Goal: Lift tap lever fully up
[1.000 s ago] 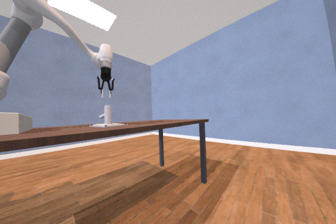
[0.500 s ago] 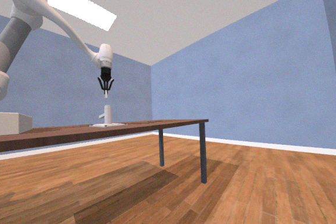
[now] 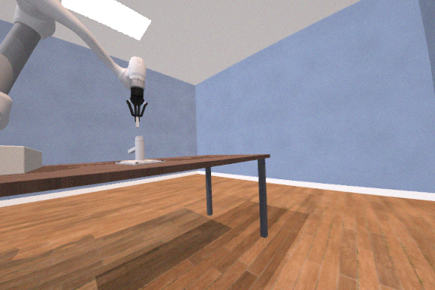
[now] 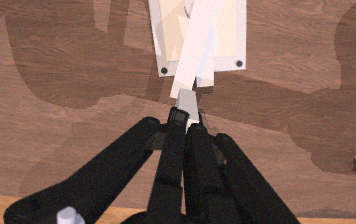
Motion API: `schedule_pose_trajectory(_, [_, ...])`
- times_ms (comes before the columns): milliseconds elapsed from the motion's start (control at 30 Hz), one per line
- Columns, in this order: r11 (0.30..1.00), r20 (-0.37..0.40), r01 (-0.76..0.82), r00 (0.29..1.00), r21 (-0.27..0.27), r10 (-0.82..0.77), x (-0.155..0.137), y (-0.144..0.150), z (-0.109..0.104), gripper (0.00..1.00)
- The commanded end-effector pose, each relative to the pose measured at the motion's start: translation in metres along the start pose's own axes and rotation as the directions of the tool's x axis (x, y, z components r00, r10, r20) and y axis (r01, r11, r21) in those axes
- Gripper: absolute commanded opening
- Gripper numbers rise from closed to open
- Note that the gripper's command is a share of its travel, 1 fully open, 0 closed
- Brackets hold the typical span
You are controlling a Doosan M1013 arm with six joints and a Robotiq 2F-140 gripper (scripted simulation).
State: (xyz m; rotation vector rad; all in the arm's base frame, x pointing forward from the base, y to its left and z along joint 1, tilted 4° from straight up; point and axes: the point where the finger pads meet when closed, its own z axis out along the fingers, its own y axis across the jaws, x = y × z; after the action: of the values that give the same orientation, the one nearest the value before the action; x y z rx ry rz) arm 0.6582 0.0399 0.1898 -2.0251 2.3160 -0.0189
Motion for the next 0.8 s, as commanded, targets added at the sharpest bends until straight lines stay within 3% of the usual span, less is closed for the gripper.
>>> schedule_pose_trajectory(0, [1.0, 0.0, 0.0, 1.0, 0.0, 0.0, 0.0, 0.0, -0.0001, 0.0])
schedule_pose_trajectory(33, [1.0, 0.0, 0.0, 1.0, 0.0, 0.0, 0.0, 0.0, -0.0001, 0.37])
schedule_pose_trajectory(767, [1.0, 0.0, 0.0, 1.0, 0.0, 0.0, 0.0, 0.0, -0.0001, 0.37])
